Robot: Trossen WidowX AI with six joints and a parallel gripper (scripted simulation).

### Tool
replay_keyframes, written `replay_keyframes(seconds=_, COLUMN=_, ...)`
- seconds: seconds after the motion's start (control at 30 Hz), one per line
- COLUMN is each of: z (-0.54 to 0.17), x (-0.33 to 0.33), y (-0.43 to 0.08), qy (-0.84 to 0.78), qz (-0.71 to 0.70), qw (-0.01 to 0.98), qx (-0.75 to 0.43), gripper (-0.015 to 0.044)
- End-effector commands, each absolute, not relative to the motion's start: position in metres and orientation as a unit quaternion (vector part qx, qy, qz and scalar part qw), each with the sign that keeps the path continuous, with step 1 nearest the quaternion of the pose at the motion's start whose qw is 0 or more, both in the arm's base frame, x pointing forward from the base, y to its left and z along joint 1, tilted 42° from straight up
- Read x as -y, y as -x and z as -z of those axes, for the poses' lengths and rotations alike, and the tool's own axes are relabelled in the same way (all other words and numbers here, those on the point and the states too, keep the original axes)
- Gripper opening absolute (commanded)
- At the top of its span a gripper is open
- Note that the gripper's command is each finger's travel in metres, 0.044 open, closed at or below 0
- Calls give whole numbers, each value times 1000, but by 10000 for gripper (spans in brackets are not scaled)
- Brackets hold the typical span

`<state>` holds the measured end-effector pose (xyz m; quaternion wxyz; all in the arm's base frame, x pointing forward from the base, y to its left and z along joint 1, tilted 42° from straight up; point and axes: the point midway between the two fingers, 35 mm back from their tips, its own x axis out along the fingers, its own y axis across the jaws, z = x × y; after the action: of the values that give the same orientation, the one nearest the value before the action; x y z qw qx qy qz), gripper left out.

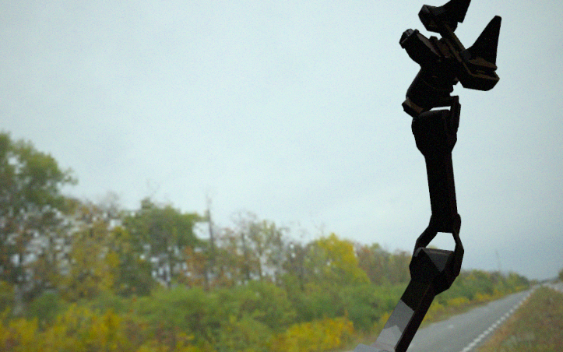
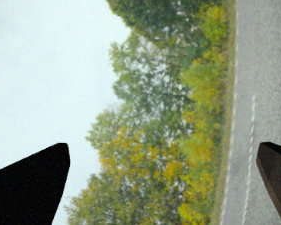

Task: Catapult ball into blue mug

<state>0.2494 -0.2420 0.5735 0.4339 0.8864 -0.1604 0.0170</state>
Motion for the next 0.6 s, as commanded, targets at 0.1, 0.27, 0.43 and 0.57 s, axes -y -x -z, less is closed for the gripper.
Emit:
replay_keyframes(seconds=0.1, z=-563, x=247, y=-255, qy=-879, qz=-1, qw=451, qx=155, gripper=440)
replay_keyframes(seconds=0.27, z=-536, x=257, y=-270, qy=-857, qz=39, qw=495, qx=137, gripper=440)
replay_keyframes(seconds=0.43, z=-509, x=265, y=-284, qy=-831, qz=76, qw=540, qx=110, gripper=440)
replay_keyframes(seconds=0.57, z=-487, x=270, y=-293, qy=-808, qz=101, qw=575, qx=83, gripper=440)
